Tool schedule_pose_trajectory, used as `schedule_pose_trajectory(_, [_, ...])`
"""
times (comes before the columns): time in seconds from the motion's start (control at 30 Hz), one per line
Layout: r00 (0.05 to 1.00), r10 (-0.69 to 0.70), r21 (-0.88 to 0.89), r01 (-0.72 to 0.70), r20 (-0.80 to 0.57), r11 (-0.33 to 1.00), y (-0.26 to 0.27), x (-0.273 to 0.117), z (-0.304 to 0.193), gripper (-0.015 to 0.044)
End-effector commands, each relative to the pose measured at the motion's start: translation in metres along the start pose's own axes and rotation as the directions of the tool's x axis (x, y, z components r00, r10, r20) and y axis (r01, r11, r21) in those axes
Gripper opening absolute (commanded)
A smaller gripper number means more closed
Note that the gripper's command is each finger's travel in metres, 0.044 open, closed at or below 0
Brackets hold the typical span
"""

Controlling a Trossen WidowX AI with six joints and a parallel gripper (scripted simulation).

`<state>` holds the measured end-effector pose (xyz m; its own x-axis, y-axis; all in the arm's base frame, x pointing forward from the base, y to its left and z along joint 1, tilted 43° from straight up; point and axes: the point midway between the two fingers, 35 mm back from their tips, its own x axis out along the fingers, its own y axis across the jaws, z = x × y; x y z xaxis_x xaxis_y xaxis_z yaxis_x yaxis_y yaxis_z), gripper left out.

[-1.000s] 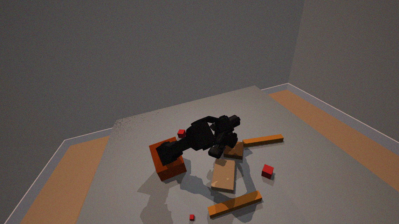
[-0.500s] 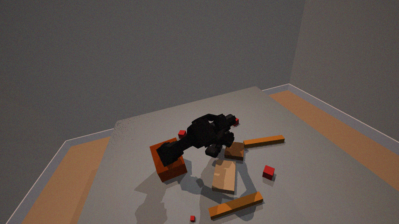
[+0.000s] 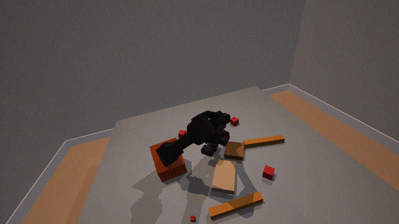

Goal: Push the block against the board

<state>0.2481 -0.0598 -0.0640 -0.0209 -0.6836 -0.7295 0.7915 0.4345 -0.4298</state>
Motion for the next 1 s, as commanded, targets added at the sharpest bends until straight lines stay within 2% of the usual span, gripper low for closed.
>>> schedule_pose_trajectory(0.0, [1.000, 0.008, 0.008, -0.008, 0.000, 1.000, 0.003, -0.019, 0.002, 0.0000])
schedule_pose_trajectory(0.1, [1.000, 0.008, 0.011, -0.008, -0.001, 1.000, 0.001, -0.052, 0.001, 0.0000])
schedule_pose_trajectory(0.33, [1.000, 0.008, -0.012, -0.008, -0.001, 1.000, 0.002, -0.054, 0.002, 0.0000])
schedule_pose_trajectory(0.63, [1.000, 0.009, -0.308, -0.009, -0.001, 0.951, 0.021, -0.057, 0.011, 0.0000])
schedule_pose_trajectory(0.97, [1.000, 0.010, -0.609, -0.009, -0.001, 0.793, 0.042, -0.058, 0.020, 0.0000])
